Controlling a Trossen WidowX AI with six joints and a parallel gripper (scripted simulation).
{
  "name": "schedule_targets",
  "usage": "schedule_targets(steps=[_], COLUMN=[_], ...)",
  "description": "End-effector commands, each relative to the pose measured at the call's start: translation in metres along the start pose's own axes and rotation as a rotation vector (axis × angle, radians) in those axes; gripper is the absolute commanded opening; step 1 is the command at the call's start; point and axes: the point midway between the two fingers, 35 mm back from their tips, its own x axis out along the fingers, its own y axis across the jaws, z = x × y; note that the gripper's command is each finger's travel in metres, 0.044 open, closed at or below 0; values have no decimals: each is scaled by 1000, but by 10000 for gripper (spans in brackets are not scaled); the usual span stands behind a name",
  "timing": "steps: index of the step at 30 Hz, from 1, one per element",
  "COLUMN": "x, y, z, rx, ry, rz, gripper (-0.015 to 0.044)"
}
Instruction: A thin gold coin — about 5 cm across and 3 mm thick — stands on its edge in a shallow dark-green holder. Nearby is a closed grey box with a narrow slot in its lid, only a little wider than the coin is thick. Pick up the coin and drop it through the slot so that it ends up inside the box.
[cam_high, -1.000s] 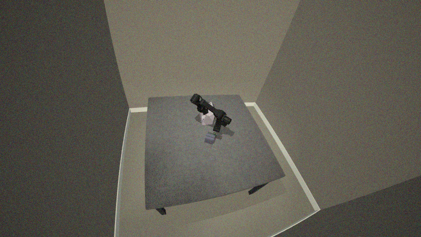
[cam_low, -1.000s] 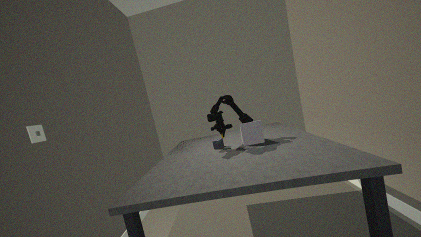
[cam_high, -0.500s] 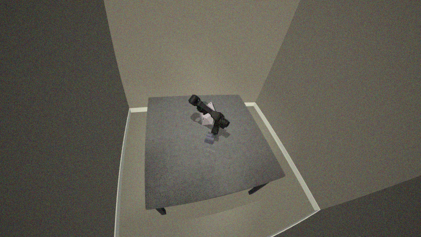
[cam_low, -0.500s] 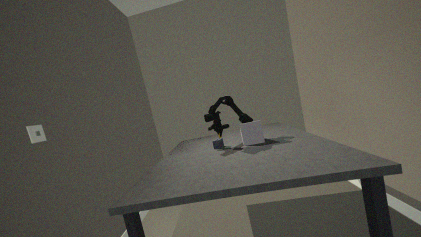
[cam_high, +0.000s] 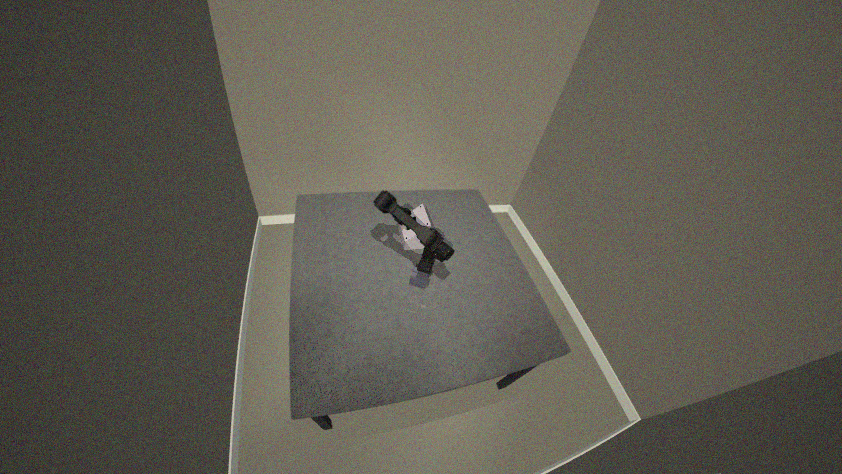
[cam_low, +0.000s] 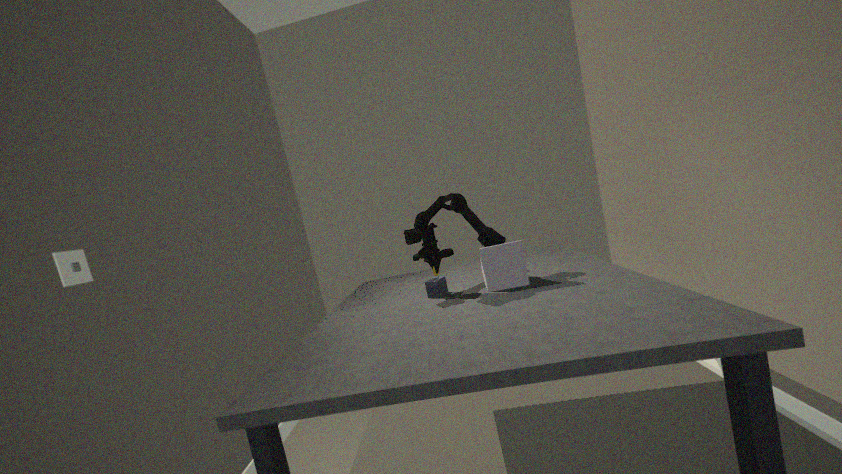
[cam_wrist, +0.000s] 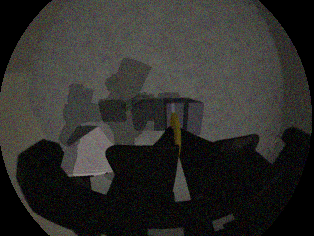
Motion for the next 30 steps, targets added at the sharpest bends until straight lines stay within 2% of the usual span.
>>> schedule_targets(steps=[1, 30], x=[-1, -2], y=[-9, -27], z=[-5, -15], rx=[-2, -8], ry=[2, 7], rz=[-8, -5], gripper=[0, 0])
